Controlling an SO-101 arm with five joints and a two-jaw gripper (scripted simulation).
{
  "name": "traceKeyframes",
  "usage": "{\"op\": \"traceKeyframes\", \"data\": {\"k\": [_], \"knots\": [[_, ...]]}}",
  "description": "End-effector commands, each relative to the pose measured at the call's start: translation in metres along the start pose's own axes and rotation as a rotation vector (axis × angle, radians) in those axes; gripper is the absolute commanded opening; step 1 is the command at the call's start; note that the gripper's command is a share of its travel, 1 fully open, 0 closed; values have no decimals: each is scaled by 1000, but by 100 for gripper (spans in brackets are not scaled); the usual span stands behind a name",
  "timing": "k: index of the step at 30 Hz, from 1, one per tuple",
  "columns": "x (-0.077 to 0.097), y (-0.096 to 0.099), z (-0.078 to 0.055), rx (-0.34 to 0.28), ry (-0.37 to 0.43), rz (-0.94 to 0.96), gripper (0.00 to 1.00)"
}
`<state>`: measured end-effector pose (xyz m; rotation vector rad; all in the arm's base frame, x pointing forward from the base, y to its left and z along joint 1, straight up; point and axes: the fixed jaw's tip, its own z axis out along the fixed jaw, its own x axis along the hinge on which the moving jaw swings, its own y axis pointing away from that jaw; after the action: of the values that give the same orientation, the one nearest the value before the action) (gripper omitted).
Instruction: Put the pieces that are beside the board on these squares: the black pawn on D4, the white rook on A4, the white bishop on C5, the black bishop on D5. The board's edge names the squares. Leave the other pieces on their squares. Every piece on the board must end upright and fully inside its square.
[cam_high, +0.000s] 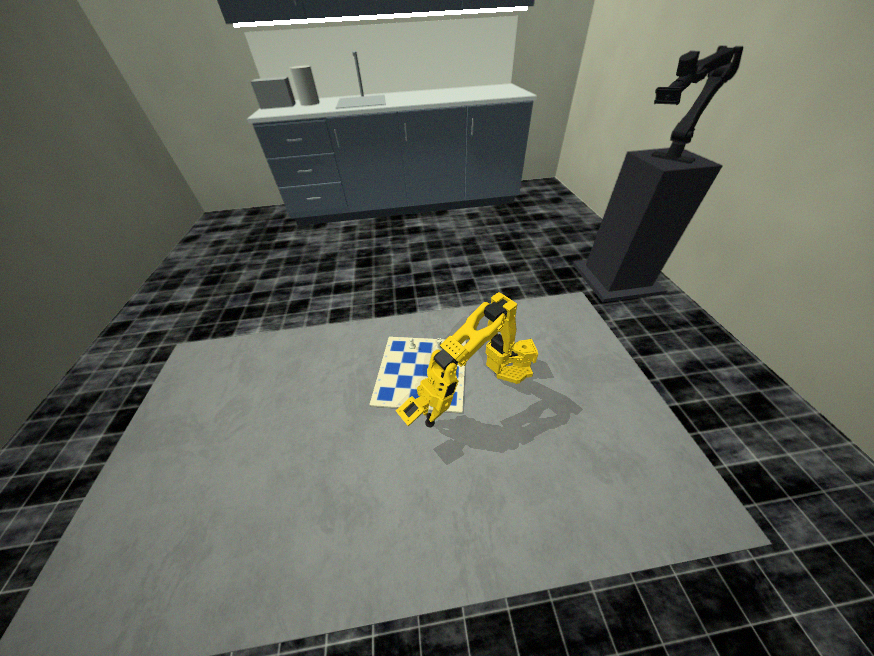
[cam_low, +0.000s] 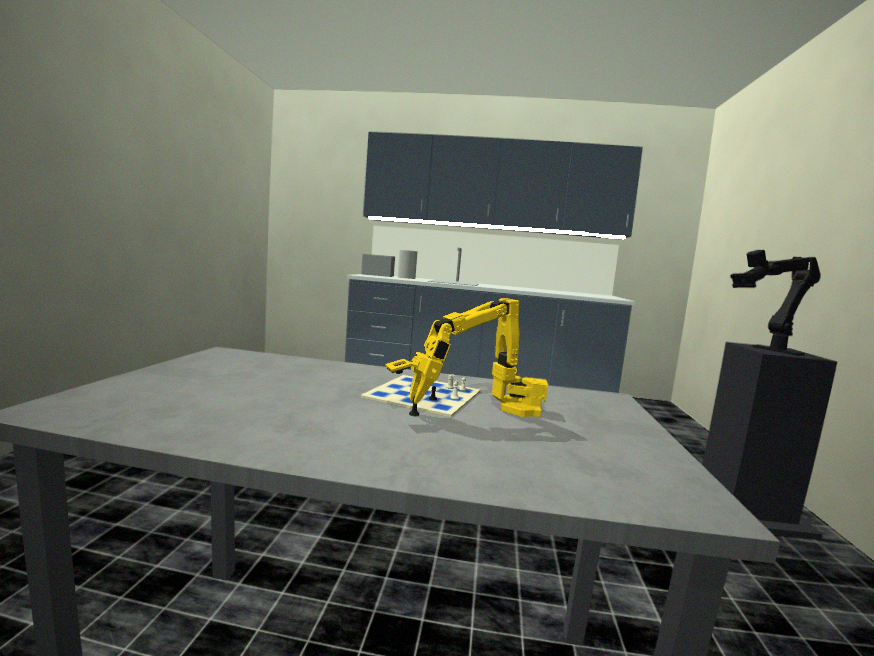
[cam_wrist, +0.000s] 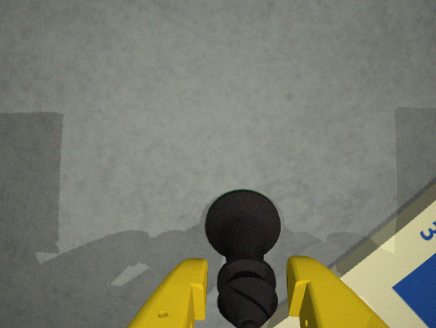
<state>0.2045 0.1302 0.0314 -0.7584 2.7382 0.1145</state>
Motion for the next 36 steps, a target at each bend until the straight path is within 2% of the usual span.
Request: {"op": "traceKeyframes", "data": {"k": [1, 21, 36], "knots": [[5, 2, 8, -3, 20, -1, 10], [12, 2, 15, -4, 21, -2, 10], [10, 2, 13, -4, 21, -2, 10]]}}
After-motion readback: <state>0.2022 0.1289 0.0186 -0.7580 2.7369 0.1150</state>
